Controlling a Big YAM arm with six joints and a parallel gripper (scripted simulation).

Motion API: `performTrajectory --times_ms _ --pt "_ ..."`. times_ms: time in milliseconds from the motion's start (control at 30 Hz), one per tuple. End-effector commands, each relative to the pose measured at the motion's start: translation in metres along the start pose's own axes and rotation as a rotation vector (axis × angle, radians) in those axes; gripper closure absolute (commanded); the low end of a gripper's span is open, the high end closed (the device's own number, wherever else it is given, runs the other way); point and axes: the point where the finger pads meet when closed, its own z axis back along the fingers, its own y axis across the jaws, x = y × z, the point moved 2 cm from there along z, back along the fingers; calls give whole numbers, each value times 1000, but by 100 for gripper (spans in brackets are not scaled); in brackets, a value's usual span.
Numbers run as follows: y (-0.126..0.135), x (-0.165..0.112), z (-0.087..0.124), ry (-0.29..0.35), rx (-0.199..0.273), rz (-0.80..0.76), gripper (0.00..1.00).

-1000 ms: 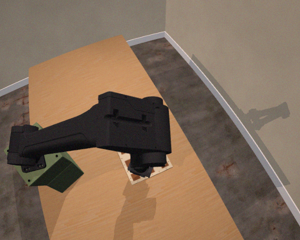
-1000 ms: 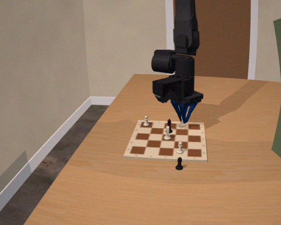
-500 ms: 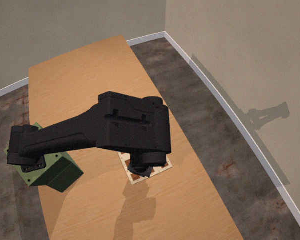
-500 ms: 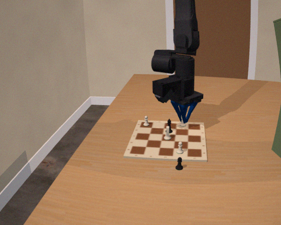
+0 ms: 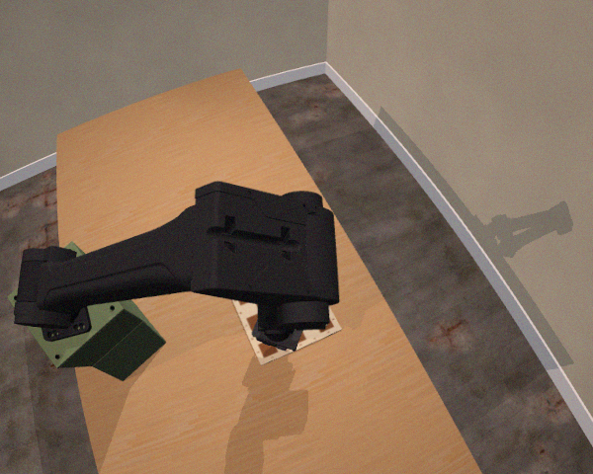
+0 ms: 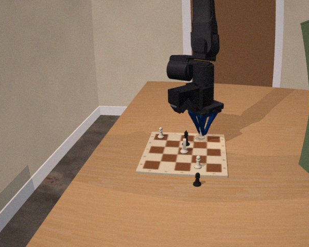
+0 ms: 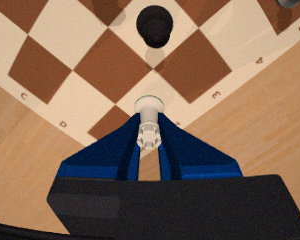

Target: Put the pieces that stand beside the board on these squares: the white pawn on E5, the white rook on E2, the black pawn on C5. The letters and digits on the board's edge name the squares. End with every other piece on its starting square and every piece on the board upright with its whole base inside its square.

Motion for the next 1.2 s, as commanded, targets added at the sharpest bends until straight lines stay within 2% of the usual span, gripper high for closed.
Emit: performTrajectory --times_ms 0,1167 --pt "-9 2 -1 -12 -22 3 100" --pt "-11 2 -2 -14 -27 3 100"
